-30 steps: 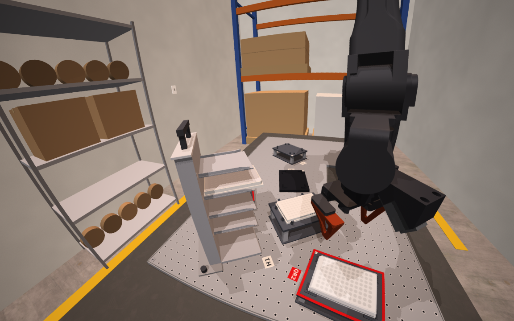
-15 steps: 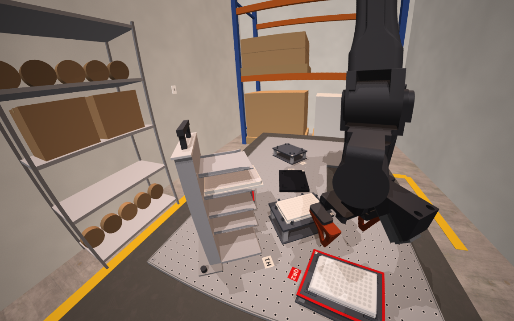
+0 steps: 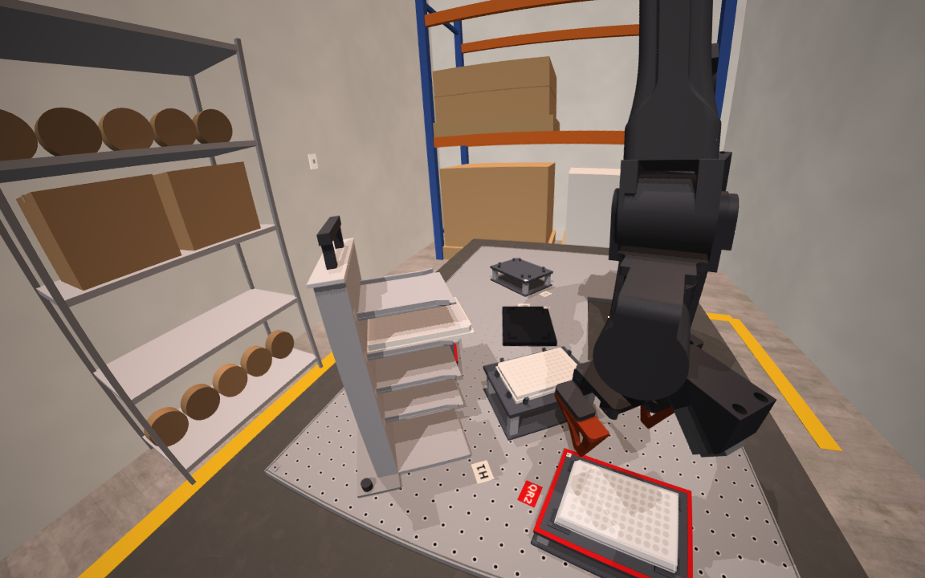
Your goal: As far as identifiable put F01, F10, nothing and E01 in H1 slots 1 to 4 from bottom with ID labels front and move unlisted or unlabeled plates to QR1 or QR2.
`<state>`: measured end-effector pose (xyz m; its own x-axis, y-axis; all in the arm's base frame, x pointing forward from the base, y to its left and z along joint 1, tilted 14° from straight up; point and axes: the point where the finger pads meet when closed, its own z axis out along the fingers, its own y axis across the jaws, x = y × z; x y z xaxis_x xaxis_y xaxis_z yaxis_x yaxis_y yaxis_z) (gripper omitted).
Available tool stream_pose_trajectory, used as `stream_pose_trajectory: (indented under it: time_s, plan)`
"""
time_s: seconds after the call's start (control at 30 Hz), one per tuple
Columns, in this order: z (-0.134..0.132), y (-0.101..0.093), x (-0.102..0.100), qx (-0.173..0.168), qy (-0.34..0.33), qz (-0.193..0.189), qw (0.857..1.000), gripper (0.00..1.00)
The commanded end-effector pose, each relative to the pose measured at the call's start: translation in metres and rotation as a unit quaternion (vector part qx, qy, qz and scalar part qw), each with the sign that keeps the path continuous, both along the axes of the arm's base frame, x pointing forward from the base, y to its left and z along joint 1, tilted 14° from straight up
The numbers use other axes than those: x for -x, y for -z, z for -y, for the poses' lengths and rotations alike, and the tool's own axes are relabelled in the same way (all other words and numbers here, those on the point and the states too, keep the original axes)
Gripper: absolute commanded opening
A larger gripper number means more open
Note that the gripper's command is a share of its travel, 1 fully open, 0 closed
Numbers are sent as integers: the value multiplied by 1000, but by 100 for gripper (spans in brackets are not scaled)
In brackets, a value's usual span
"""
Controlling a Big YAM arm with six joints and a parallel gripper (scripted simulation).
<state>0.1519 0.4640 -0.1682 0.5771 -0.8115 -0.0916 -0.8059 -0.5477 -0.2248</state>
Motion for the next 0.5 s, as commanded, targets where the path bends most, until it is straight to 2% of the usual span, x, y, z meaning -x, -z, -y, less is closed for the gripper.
stream_pose_trajectory:
  time_s: [0.0, 0.1, 0.13, 0.47]
  plan:
    - [-10, 4, -10, -10, 0, 3, 1000, 100]
    - [-10, 9, -11, -10, 0, 3, 1000, 100]
    - [-9, 2, -4, -9, -1, 2, 1000, 100]
    - [-9, 2, -4, -9, -1, 2, 1000, 100]
